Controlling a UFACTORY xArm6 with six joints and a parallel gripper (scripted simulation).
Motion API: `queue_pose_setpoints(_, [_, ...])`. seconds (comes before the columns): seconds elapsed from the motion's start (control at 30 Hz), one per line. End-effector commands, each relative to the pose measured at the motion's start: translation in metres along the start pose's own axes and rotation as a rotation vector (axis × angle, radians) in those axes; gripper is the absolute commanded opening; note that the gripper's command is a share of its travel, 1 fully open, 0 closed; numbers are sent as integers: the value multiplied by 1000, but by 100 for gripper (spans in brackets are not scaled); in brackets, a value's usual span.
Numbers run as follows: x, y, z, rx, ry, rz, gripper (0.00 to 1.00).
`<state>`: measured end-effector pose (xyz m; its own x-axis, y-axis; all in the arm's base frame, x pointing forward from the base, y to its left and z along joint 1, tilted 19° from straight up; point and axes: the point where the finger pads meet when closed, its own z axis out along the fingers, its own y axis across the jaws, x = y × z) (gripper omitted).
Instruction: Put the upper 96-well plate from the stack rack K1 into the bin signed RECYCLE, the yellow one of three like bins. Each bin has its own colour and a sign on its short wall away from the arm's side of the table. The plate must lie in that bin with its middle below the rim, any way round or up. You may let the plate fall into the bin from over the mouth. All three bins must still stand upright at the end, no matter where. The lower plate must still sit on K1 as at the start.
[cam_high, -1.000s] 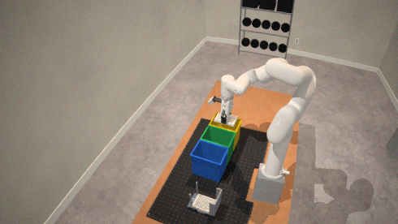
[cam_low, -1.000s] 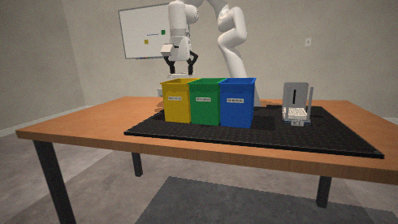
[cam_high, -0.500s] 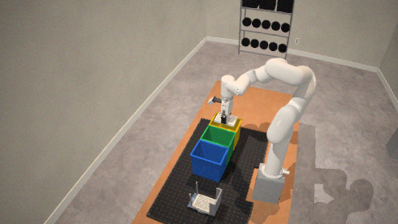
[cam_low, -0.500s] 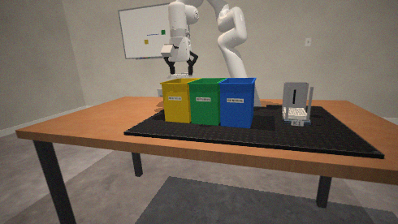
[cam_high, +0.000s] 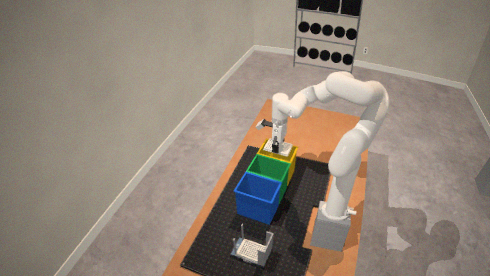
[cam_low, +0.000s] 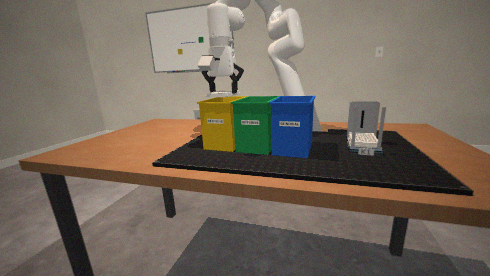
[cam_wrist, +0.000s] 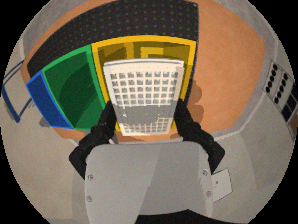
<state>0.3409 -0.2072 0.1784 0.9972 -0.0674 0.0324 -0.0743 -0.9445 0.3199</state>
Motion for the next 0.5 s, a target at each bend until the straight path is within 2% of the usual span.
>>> queue_pose_setpoints(0.0, [1, 1, -1, -1, 4, 1, 0])
queue_pose_setpoints(0.43, [1, 1, 1, -1, 4, 1, 0])
queue_pose_setpoints(0.47, [1, 1, 2, -1, 4, 1, 100])
